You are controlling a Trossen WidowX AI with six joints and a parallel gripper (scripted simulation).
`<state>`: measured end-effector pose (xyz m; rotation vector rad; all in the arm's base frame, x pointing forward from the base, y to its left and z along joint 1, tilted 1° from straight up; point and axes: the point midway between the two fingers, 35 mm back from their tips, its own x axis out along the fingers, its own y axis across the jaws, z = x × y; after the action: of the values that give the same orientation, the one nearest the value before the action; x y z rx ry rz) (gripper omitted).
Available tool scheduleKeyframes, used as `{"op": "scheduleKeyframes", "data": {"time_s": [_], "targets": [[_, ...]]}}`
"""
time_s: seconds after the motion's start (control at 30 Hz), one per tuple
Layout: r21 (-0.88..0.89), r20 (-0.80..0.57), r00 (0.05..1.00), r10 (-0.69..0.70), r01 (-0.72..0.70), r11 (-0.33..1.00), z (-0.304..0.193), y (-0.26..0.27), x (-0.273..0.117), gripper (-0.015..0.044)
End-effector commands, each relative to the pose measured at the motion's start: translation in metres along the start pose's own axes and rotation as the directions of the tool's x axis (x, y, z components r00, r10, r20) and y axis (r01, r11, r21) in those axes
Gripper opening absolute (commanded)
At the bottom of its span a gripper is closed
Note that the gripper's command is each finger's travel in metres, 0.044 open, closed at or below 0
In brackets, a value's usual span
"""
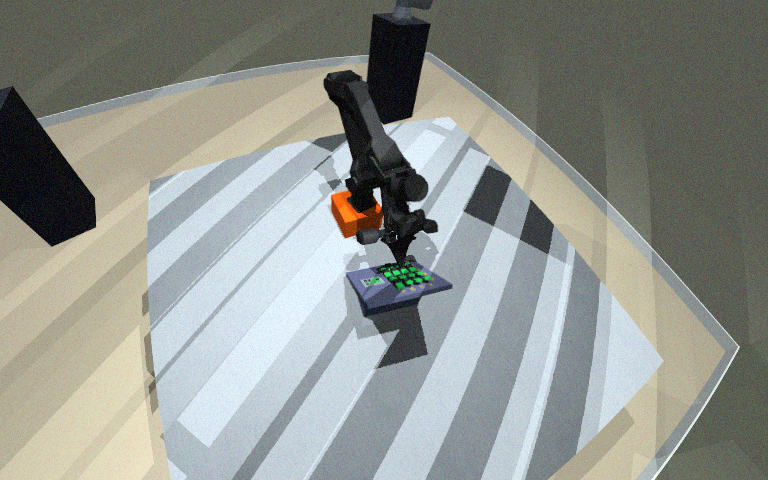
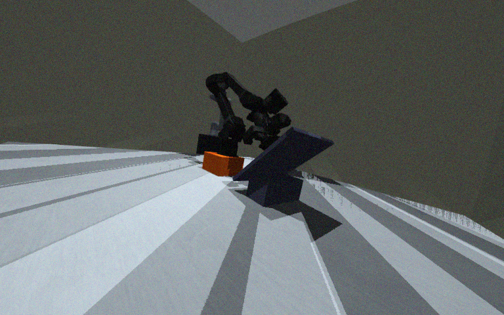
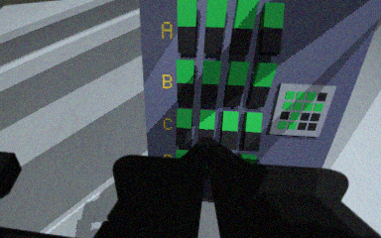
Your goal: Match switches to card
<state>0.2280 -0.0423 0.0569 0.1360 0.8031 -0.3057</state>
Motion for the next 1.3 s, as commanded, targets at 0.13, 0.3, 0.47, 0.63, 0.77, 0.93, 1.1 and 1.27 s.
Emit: {"op": "scheduleKeyframes", "data": {"time_s": [0.13,0.3,0.47,0.63,0.77,0.93,1.1,1.27], "targets": [[-0.004,0.003,1.000,0.003,-0.003,1.000,0.001,0.001,0.001,0.0000],[-0.004,0.003,1.000,0.003,-0.003,1.000,0.001,0.001,0.002,0.0000],[-0.004,0.003,1.000,0.003,-0.003,1.000,0.001,0.001,0.002,0.0000],[-0.004,0.003,1.000,0.003,-0.003,1.000,0.001,0.001,0.003,0.0000],[-0.004,0.003,1.000,0.003,-0.003,1.000,0.001,0.001,0.004,0.0000],[-0.004,0.003,1.000,0.003,-0.003,1.000,0.001,0.001,0.004,0.0000],[-0.004,0.003,1.000,0.003,-0.003,1.000,0.000,0.001,0.005,0.0000],[0.000,-0.006,1.000,0.001,-0.001,1.000,0.003,0.001,-0.007,0.0000]]}}
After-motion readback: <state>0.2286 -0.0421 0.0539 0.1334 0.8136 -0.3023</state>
